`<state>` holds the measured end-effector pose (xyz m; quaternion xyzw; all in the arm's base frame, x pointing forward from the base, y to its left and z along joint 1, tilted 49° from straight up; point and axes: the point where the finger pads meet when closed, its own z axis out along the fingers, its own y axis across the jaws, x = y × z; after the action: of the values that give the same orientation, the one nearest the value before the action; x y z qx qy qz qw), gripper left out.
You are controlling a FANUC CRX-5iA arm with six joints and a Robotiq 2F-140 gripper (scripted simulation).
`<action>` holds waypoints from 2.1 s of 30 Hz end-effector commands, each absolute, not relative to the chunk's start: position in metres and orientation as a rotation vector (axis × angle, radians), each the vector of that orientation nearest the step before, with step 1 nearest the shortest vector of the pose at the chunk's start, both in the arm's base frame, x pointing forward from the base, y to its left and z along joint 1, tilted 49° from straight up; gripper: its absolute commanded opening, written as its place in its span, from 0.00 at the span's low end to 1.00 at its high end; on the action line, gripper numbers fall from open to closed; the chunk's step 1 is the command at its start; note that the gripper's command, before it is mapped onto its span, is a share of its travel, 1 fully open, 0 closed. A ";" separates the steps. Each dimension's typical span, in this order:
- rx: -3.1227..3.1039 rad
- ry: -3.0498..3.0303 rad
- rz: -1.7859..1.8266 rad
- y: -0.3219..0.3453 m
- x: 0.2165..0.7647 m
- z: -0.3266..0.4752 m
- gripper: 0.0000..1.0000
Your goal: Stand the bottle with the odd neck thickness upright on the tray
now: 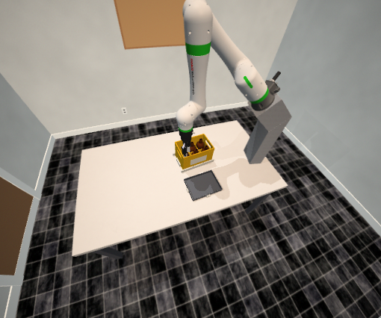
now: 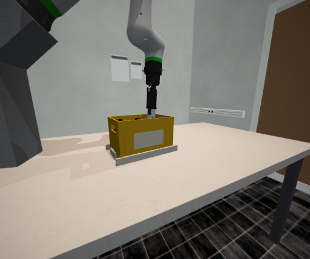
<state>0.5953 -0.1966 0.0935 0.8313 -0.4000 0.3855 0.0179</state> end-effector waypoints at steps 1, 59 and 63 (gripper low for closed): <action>2.617 -1.213 1.313 -0.197 0.595 0.094 0.44; 2.617 -1.213 1.313 -0.197 0.595 0.094 0.10; 2.617 -1.213 1.313 -0.197 0.595 0.094 0.10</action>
<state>0.5954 -0.1964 0.0935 0.8270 -0.4006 0.3939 0.0221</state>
